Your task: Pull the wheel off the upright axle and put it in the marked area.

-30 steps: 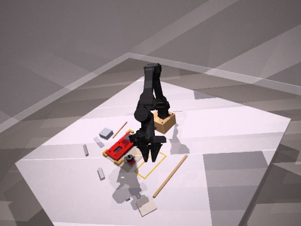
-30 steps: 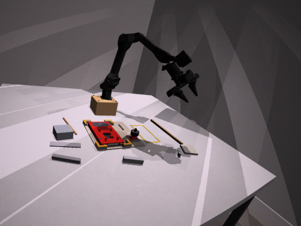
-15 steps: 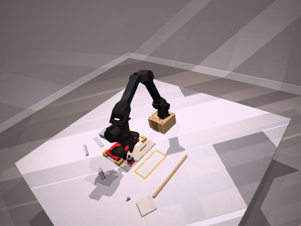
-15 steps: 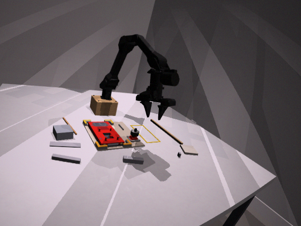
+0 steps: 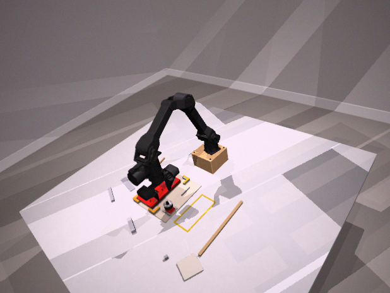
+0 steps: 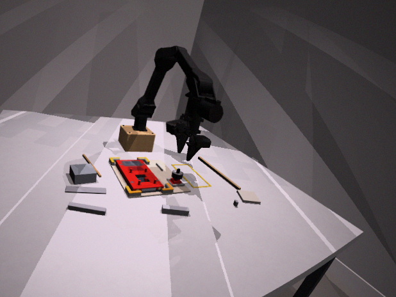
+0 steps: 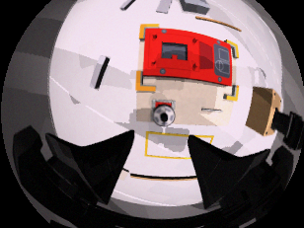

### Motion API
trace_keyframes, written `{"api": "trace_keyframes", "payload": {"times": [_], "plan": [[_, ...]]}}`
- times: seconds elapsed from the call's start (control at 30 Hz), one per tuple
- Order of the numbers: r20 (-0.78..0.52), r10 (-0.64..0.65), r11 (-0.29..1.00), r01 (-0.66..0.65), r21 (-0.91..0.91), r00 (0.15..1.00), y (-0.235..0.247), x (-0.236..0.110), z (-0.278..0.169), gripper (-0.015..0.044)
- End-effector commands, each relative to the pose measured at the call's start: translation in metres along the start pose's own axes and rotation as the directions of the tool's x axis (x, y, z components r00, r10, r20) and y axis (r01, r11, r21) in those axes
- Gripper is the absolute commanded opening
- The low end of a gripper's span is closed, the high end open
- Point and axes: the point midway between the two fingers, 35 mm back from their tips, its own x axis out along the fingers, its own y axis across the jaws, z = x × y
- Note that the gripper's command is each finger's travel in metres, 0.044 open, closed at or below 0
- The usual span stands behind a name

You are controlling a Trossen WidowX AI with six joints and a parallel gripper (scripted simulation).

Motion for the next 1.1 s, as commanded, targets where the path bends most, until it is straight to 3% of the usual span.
{"api": "trace_keyframes", "payload": {"times": [0.0, 0.17, 0.4, 0.67, 0.77, 1.07], "plan": [[0.004, -0.01, 1.0, 0.01, 0.009, 1.0, -0.004, 0.001, 0.003, 0.03], [0.004, -0.01, 1.0, 0.01, 0.009, 1.0, -0.003, 0.016, 0.002, 0.03], [0.005, -0.01, 1.0, 0.01, 0.009, 1.0, -0.005, 0.071, 0.002, 0.03], [0.005, -0.01, 1.0, 0.01, 0.009, 1.0, -0.006, 0.076, 0.003, 0.03], [0.001, -0.007, 1.0, 0.007, 0.01, 1.0, -0.004, 0.072, 0.003, 0.0221], [0.001, -0.007, 1.0, 0.007, 0.01, 1.0, -0.004, 0.072, 0.003, 0.0161]]}}
